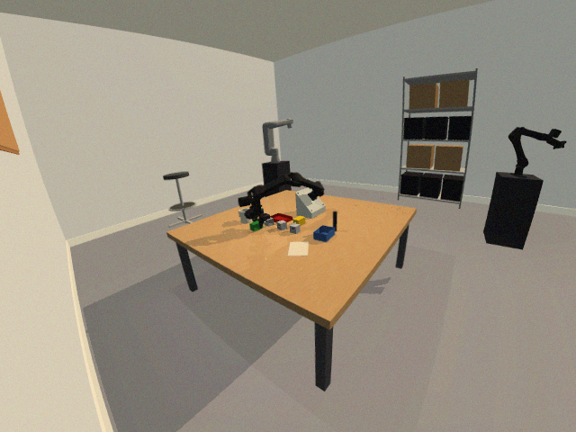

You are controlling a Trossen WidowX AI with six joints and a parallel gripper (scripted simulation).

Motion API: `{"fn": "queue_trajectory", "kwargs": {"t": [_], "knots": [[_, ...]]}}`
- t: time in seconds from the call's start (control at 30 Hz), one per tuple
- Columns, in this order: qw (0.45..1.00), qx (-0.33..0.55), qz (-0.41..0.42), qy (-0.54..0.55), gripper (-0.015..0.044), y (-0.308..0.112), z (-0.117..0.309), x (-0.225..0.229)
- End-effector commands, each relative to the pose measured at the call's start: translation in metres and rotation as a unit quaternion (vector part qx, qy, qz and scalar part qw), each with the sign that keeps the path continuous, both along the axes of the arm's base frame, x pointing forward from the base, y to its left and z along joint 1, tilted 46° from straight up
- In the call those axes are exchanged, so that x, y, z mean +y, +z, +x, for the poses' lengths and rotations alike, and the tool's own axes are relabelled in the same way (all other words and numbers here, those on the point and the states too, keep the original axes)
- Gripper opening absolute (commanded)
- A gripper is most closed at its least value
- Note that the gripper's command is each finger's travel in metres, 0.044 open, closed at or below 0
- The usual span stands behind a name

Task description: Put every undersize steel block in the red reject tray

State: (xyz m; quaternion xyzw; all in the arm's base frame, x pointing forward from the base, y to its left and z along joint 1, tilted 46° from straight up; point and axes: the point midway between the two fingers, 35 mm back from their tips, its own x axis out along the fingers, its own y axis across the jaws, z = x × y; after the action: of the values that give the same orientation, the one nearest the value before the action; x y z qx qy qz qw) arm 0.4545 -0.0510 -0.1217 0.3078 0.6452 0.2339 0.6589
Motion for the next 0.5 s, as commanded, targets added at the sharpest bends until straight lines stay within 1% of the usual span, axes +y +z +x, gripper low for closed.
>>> {"fn": "queue_trajectory", "kwargs": {"t": [0.0,0.47], "knots": [[1.0,0.002,0.002,-0.003,0.0,-0.0009,0.0,0.0001],[1.0,0.002,0.002,-0.003,0.0,0.0007,-0.0004,0.0002]]}}
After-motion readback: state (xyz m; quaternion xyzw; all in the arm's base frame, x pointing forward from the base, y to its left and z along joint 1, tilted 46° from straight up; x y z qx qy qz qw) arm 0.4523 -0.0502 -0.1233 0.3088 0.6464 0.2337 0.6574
